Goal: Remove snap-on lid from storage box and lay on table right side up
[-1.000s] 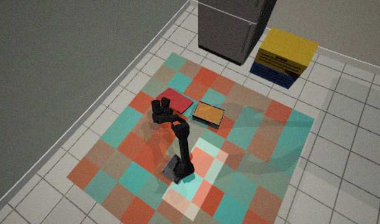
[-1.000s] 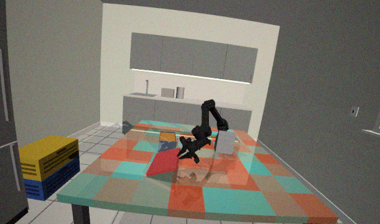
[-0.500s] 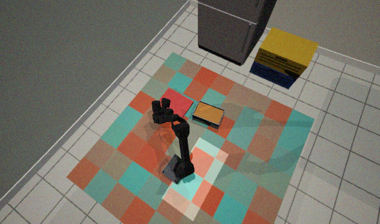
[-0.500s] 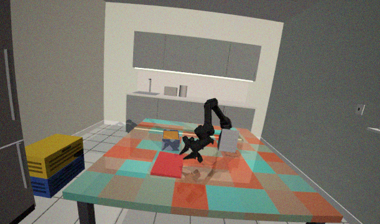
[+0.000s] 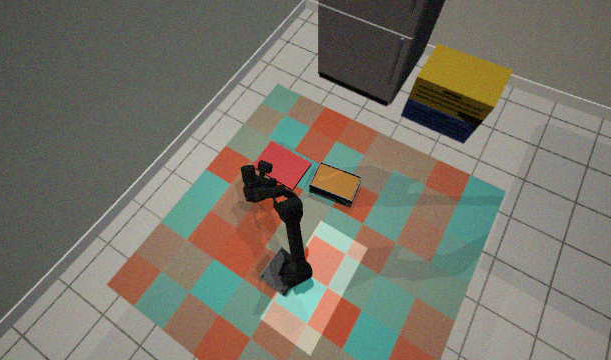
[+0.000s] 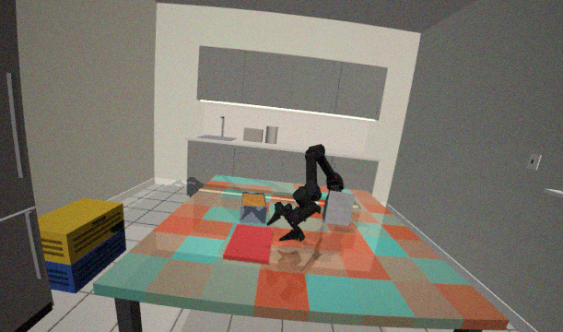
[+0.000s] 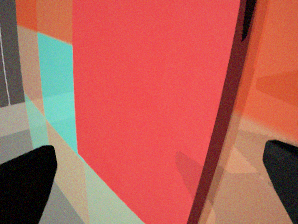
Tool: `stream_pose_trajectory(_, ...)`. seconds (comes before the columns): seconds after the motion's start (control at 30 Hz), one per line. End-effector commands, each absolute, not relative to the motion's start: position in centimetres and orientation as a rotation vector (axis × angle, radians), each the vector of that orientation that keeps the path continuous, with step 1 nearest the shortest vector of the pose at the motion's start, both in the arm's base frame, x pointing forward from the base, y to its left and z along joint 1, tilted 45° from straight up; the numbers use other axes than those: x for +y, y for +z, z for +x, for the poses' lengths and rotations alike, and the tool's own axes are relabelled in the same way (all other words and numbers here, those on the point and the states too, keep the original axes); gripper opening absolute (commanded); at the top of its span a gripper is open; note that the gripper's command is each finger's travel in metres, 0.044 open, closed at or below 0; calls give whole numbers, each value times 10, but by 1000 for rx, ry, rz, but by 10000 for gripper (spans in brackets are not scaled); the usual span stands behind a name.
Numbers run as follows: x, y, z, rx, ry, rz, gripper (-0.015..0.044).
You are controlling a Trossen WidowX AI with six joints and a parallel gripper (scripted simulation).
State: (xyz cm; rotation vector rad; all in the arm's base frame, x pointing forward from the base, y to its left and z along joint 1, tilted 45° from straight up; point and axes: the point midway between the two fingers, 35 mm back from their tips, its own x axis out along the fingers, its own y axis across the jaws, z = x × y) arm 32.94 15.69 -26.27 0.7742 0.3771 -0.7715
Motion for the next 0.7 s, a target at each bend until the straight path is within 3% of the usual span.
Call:
stream_pose_trajectory(0.0, 159, -260, 322, 375, -768, 774, 440)
stream_pose_trajectory(0.67, 162, -256, 281, 379, -769, 774, 440)
